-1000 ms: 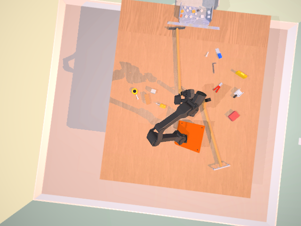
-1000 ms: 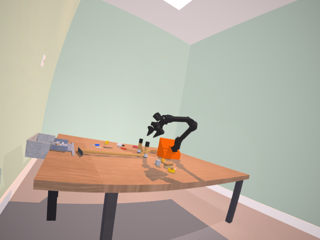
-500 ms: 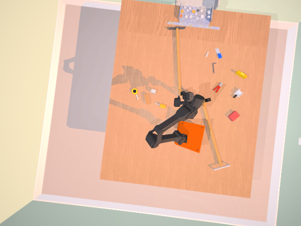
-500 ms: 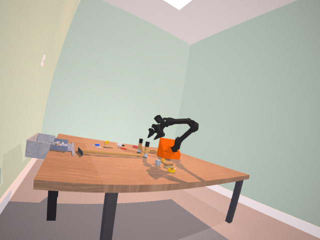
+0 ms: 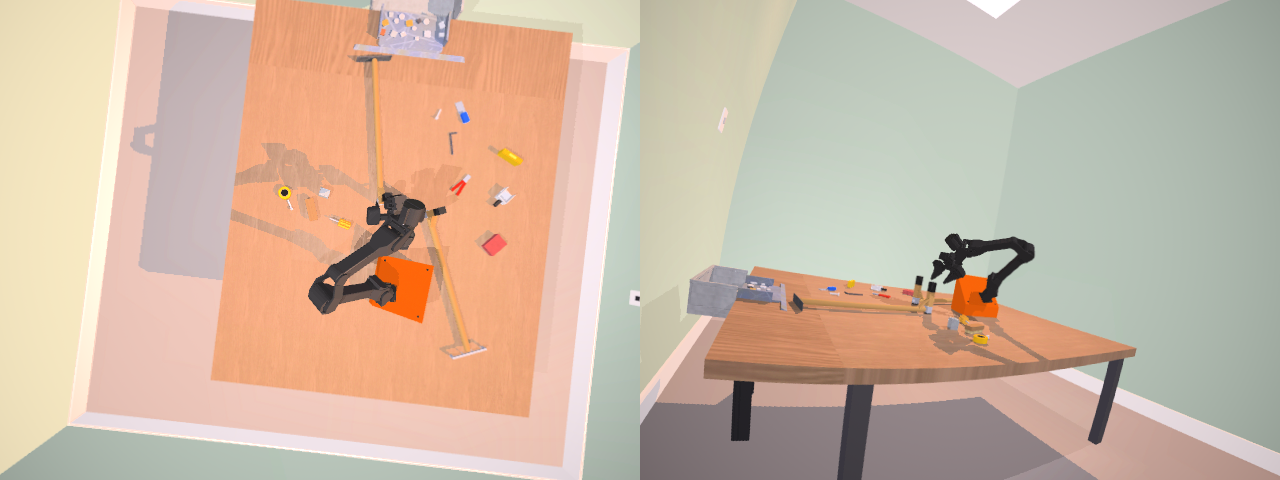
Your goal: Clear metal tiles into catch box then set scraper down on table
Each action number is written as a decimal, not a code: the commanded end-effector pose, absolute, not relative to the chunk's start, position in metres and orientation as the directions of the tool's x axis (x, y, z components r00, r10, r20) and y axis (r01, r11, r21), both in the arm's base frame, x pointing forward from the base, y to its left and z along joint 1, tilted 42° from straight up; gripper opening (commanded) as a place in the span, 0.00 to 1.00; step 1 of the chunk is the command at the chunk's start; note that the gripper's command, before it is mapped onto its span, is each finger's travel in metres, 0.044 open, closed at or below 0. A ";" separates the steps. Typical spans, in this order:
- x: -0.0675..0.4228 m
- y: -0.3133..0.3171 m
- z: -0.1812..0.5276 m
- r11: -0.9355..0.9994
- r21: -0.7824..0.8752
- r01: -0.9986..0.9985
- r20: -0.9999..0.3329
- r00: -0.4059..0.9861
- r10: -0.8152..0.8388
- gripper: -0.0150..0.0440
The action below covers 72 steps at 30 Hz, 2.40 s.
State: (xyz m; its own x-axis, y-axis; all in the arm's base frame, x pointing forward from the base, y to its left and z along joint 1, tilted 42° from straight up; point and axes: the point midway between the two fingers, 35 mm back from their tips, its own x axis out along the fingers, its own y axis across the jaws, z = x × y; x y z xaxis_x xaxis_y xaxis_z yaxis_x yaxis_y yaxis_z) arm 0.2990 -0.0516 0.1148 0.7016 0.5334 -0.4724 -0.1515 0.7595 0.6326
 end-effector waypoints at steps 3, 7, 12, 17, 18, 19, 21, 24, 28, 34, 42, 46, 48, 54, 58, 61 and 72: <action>0.304 -0.046 0.106 0.756 0.639 -0.142 -0.481 0.693 0.537 1.00; 0.309 -0.043 0.102 0.757 0.638 -0.142 -0.483 0.692 0.537 1.00; 0.315 -0.039 0.098 0.758 0.637 -0.142 -0.484 0.691 0.536 1.00; 0.321 -0.035 0.094 0.758 0.637 -0.142 -0.485 0.691 0.536 1.00; 0.322 -0.034 0.093 0.758 0.637 -0.142 -0.485 0.691 0.536 1.00; 0.323 -0.033 0.093 0.758 0.637 -0.142 -0.485 0.691 0.536 1.00; 0.325 -0.032 0.091 0.758 0.637 -0.142 -0.484 0.691 0.536 1.00; 0.329 -0.029 0.089 0.758 0.637 -0.142 -0.484 0.692 0.536 1.00; 0.333 -0.025 0.086 0.757 0.637 -0.143 -0.482 0.693 0.536 1.00; 0.339 -0.019 0.082 0.756 0.639 -0.144 -0.479 0.695 0.537 1.00; 0.347 -0.009 0.077 0.752 0.642 -0.146 -0.472 0.698 0.538 1.00; 0.349 -0.011 0.081 0.755 0.637 -0.156 -0.466 0.703 0.537 0.96; 0.349 -0.011 0.081 0.755 0.637 -0.156 -0.466 0.703 0.537 0.87; 0.349 -0.011 0.081 0.755 0.637 -0.156 -0.466 0.703 0.537 0.60; 0.349 -0.011 0.081 0.755 0.637 -0.156 -0.466 0.703 0.537 0.42; 0.349 -0.011 0.081 0.755 0.637 -0.156 -0.466 0.703 0.537 0.39; 0.349 -0.013 0.082 0.754 0.638 -0.153 -0.466 0.703 0.537 0.25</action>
State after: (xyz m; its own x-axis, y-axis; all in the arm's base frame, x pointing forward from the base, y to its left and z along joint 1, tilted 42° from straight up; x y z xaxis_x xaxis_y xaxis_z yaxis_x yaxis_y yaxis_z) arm 0.3486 -0.0114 0.0806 0.7017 0.5375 -0.4676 -0.1514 0.7538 0.6394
